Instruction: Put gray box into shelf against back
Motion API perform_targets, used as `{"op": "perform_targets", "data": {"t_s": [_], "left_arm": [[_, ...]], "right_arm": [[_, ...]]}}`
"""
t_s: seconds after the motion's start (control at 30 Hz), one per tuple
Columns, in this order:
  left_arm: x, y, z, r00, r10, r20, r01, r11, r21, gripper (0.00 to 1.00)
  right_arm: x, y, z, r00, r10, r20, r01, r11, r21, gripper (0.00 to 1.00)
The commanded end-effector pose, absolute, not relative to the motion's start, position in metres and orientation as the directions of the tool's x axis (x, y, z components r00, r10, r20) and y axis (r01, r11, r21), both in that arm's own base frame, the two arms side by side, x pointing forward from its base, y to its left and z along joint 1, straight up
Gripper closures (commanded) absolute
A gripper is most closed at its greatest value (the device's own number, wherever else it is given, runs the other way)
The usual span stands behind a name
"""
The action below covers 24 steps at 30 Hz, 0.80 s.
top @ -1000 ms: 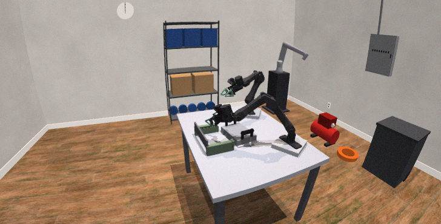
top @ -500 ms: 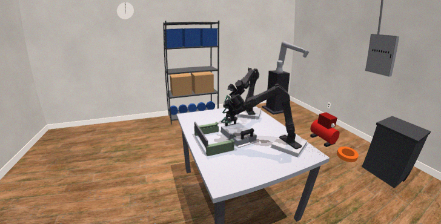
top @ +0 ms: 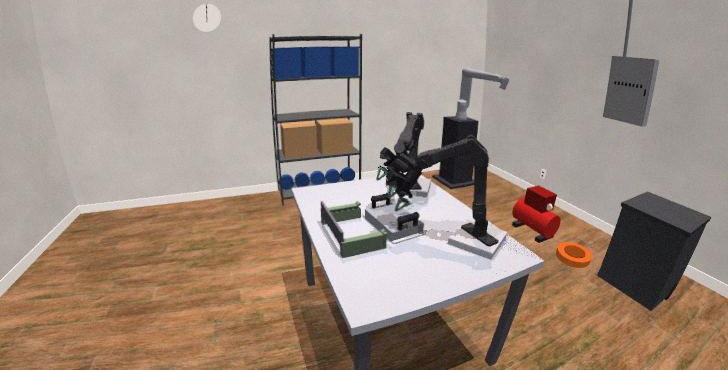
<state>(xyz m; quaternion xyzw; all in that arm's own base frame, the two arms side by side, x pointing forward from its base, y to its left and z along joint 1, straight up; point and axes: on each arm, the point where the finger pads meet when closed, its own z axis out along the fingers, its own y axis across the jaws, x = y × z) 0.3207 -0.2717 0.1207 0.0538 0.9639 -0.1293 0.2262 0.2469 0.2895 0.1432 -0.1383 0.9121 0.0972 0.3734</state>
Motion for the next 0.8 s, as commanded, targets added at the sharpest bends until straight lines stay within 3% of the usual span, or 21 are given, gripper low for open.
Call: {"op": "perform_targets", "data": {"t_s": [0.0, 0.37, 0.77], "left_arm": [[0.301, -0.247, 0.143, -0.915, -0.006, -0.404, 0.062, 0.986, -0.154, 0.00], [0.255, -0.192, 0.130, -0.935, -0.039, -0.352, -0.050, 0.999, 0.021, 0.00], [0.255, -0.195, 0.136, -0.930, -0.040, -0.365, -0.039, 0.999, -0.010, 0.00]], "right_arm": [[0.245, 0.296, 0.147, -0.685, -0.178, -0.707, -0.311, 0.948, 0.062, 0.00], [0.228, 0.313, 0.128, -0.706, -0.231, -0.669, -0.322, 0.947, 0.014, 0.00], [0.227, 0.320, 0.130, -0.699, -0.237, -0.675, -0.337, 0.941, 0.018, 0.00]]}}
